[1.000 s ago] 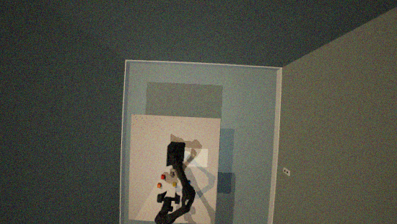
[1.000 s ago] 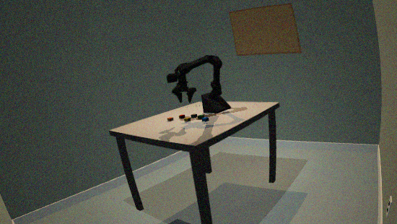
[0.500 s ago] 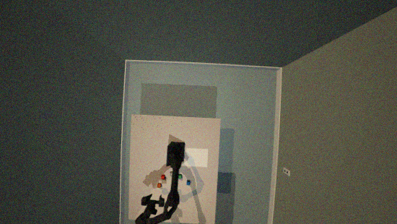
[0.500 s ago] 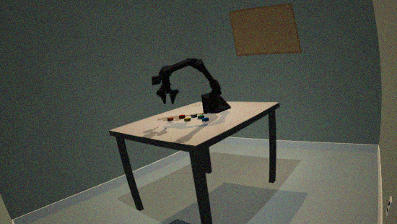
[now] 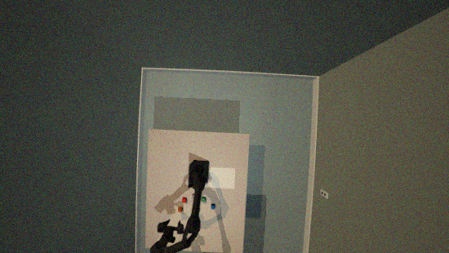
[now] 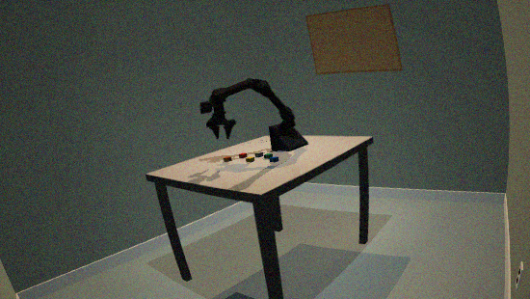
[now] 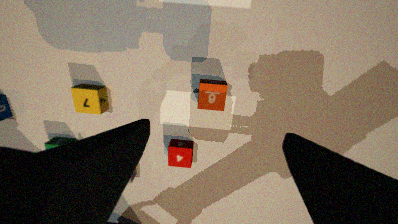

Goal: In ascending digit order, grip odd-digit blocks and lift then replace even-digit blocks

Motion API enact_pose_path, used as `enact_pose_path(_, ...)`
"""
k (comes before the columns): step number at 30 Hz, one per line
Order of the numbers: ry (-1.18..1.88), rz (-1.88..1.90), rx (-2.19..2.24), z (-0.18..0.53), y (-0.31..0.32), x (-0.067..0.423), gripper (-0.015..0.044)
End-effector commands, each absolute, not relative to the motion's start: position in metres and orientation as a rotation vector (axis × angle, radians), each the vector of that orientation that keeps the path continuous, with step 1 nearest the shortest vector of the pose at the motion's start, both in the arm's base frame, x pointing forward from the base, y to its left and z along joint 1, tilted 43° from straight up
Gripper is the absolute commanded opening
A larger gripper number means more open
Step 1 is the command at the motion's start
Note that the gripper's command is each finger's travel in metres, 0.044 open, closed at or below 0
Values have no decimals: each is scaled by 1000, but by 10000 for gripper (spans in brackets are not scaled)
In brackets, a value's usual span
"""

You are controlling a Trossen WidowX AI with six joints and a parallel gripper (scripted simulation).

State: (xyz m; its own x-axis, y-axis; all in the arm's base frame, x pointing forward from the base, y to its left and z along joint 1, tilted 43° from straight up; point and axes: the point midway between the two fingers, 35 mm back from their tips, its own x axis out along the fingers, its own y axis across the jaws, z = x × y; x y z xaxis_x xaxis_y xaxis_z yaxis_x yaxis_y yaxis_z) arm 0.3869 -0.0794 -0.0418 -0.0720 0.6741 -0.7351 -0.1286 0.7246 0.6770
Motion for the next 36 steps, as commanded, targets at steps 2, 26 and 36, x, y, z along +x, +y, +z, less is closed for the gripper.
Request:
enact_pose_path(2, 1508, 704, 461, -41, -80, 387, 400)
enact_pose_path(26, 1510, 714, 474, 156, 125, 301, 400)
enact_pose_path(36, 1509, 717, 477, 100, 179, 296, 400)
